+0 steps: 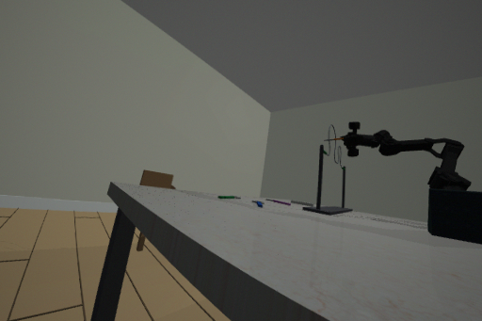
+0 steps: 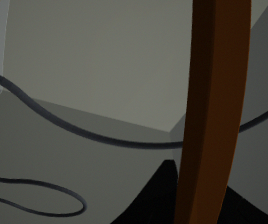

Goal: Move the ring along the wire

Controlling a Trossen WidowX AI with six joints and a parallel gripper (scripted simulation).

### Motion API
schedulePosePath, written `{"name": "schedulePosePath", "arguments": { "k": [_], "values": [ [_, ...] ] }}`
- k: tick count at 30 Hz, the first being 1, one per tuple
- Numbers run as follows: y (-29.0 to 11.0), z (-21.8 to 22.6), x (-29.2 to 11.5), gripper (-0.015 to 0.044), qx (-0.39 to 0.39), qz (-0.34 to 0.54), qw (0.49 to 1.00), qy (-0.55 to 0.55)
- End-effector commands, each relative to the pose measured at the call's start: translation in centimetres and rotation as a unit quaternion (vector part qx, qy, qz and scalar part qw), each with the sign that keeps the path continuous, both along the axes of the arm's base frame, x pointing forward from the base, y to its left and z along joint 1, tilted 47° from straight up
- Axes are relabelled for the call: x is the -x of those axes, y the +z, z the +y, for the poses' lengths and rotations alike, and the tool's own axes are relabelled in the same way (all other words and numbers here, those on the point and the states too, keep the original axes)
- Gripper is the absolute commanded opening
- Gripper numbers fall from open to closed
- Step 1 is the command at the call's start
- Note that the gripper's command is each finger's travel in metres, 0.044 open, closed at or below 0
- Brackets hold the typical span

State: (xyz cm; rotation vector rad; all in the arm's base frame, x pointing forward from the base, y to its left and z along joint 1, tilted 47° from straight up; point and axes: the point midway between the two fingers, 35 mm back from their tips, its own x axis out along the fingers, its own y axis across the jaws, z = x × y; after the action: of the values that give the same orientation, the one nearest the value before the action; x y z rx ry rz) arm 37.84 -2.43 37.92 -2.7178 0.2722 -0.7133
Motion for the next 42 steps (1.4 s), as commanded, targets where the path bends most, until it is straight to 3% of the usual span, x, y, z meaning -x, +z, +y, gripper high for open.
{"name": "schedulePosePath", "arguments": {
  "k": [1,23,42],
  "values": [
    [0.1,0.3,0.0,-0.015,0.025,0.003,1.0,0.004],
    [0.1,-0.5,0.2,-0.015,0.085,0.014,0.996,0.006],
    [-1.4,-4.9,1.2,-0.015,-0.043,-0.015,0.999,0.0]
  ]
}}
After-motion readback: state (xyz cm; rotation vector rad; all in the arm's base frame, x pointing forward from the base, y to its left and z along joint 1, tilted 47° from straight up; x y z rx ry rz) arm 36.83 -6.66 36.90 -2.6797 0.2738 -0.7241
